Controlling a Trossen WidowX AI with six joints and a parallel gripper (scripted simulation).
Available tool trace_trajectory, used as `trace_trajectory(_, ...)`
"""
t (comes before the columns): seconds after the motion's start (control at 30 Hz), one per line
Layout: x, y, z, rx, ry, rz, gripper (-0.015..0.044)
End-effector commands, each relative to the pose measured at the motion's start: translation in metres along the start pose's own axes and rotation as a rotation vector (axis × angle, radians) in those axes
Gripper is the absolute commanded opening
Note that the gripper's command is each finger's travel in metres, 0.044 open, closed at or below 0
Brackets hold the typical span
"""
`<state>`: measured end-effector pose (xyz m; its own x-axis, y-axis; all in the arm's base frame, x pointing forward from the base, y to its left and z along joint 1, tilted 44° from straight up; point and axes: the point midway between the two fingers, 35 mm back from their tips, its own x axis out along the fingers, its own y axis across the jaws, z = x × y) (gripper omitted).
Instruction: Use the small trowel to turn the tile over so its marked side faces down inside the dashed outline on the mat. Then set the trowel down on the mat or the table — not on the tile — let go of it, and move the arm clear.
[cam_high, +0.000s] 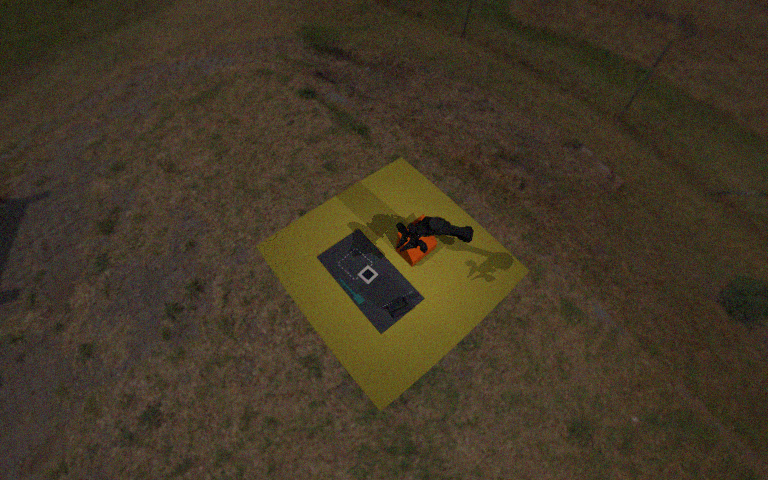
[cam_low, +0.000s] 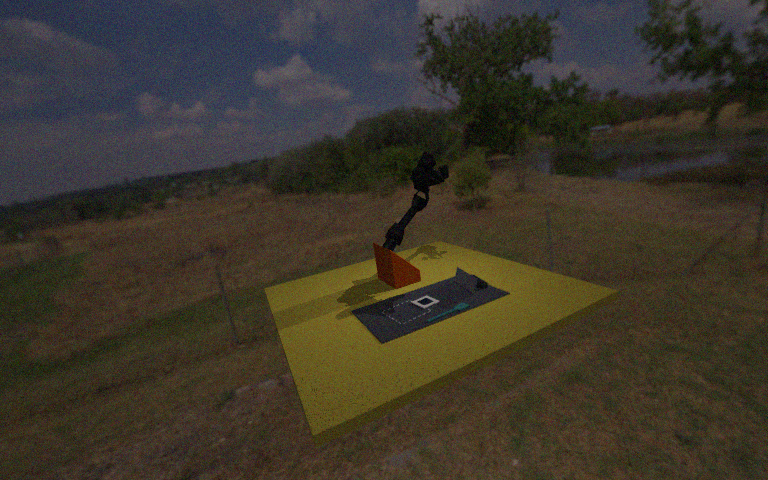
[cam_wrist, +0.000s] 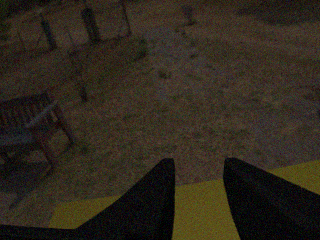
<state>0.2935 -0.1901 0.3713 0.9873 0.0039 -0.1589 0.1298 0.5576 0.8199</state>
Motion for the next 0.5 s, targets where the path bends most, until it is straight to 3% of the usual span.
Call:
trace_trajectory(0.0,0.023,-0.004,-0.007,0.128,0.075,-0.016,0.0100)
trace_trajectory(0.47,0.098,0.000,-0.054,0.448,0.347,-0.098,0.0100)
